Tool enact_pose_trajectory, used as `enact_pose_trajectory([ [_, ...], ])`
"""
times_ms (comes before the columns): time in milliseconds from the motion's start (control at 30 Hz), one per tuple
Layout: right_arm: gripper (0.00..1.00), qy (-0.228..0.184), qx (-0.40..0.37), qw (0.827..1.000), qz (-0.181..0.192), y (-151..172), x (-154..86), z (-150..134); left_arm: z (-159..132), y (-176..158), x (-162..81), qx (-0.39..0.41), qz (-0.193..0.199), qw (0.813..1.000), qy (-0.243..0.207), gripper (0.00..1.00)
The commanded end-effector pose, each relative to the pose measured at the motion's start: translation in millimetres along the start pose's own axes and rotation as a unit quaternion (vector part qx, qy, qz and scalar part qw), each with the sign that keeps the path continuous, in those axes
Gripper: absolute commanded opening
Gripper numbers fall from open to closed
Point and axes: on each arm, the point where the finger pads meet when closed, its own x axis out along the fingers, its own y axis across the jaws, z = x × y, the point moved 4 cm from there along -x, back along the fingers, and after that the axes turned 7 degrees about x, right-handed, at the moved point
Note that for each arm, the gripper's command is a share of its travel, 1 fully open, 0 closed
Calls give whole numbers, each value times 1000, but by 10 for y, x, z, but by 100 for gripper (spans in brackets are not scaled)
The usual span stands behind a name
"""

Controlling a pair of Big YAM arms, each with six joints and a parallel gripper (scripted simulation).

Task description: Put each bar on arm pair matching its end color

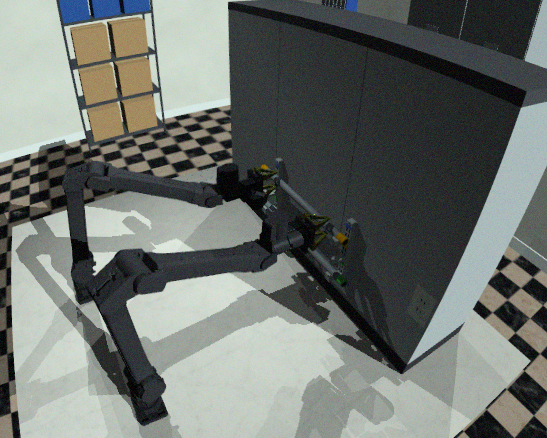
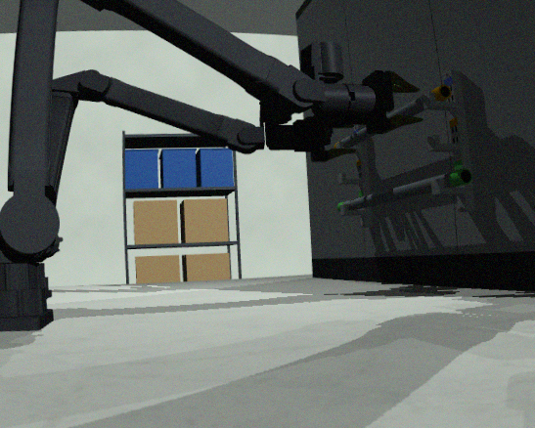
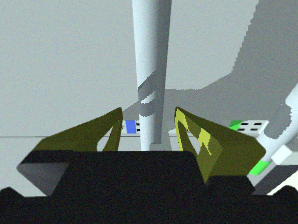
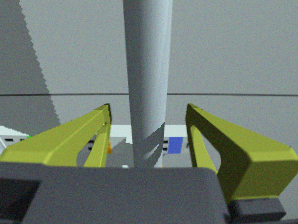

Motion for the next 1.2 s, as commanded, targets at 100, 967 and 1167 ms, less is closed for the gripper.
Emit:
enact_pose_trajectory([
  [100,58,0,8,1000,-29,-348,178,8,-81,237,176,-12,19,1000,6,59],
  [967,50,0,8,1000,-28,-344,217,7,-82,226,223,-12,17,1000,6,51],
  [1167,42,0,8,1000,-28,-345,219,7,-83,227,225,-12,17,1000,6,43],
])
